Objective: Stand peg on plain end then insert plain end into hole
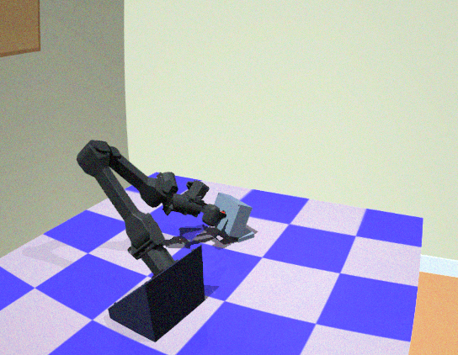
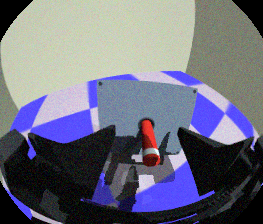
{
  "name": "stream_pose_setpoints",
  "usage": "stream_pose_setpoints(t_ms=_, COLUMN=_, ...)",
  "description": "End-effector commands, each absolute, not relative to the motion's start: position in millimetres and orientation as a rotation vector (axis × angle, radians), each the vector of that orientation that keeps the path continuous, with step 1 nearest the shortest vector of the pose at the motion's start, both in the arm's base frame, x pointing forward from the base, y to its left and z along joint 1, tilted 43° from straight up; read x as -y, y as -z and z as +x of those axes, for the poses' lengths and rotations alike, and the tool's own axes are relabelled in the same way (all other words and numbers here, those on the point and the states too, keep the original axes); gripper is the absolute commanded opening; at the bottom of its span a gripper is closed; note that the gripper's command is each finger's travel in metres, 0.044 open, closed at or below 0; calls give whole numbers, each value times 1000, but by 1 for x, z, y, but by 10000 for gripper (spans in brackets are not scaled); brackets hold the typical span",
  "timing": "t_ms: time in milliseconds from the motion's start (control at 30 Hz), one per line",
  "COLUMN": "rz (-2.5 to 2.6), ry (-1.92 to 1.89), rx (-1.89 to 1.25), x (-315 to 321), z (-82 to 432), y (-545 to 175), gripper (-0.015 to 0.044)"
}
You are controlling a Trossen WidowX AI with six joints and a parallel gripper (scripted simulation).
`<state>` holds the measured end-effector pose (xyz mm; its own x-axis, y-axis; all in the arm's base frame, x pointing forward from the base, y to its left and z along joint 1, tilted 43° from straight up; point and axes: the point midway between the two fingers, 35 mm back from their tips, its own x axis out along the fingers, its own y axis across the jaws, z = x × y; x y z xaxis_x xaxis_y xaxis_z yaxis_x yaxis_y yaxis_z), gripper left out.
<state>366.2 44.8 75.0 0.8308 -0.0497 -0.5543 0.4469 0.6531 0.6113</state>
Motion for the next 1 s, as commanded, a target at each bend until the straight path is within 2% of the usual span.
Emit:
stream_pose_setpoints(t_ms=0, rz=817, ry=299, rx=-531, x=-45, z=364, y=-76, gripper=440)
stream_pose_setpoints(t_ms=967, rz=817, ry=296, rx=-530, x=-49, z=345, y=-95, gripper=440)
